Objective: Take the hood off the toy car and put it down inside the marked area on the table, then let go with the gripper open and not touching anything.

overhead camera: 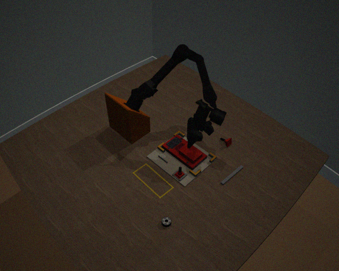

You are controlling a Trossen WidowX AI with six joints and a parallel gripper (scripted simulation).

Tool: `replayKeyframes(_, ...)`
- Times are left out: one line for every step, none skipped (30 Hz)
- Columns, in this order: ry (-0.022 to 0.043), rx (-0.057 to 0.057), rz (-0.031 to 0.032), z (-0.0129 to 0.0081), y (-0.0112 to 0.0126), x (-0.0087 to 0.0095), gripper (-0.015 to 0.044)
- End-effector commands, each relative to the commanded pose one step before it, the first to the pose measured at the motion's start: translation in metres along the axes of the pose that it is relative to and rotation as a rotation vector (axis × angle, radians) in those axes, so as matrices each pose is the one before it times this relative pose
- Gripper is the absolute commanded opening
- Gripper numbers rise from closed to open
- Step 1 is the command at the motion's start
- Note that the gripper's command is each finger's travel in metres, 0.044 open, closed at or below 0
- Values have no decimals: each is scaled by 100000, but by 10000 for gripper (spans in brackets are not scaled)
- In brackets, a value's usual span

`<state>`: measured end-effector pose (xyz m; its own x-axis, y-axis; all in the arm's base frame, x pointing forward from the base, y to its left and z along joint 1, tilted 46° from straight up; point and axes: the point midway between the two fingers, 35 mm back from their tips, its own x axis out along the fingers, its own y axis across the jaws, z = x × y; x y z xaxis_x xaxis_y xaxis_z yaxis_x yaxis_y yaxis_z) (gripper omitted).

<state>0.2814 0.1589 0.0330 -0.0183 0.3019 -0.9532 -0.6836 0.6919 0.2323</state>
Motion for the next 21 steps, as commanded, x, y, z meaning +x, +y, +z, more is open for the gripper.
replayKeyframes(-6847,31635,21640,-315,-3088,-919,440)
replayKeyframes(-1874,6576,4576,156,-638,-449,440)
replayKeyframes(-2014,6536,4636,209,-618,-519,440)
replayKeyframes(-2133,6452,4730,262,-581,-586,440)
replayKeyframes(-2171,6154,4665,303,-522,-630,440)
replayKeyframes(-1688,4528,3516,260,-361,-510,440)
replayKeyframes(-1042,2697,2131,171,-203,-323,440)
replayKeyframes(-352,895,714,60,-64,-111,440)
replayKeyframes(0,0,0,0,0,0,440)
replayKeyframes(0,0,0,0,0,0,440)
replayKeyframes(0,0,0,0,0,0,440)
replayKeyframes(0,0,0,0,0,0,440)
replayKeyframes(0,0,0,0,0,0,440)
replayKeyframes(0,0,0,0,0,0,440)
replayKeyframes(0,0,0,0,0,0,440)
replayKeyframes(0,0,-1,1,-1,16,440)
replayKeyframes(0,0,-2,3,-1,32,440)
replayKeyframes(0,0,-3,4,-2,48,440)
replayKeyframes(0,0,-4,5,-2,64,440)
replayKeyframes(-1,0,-5,6,-2,78,440)
replayKeyframes(-1,0,-6,7,-3,90,440)
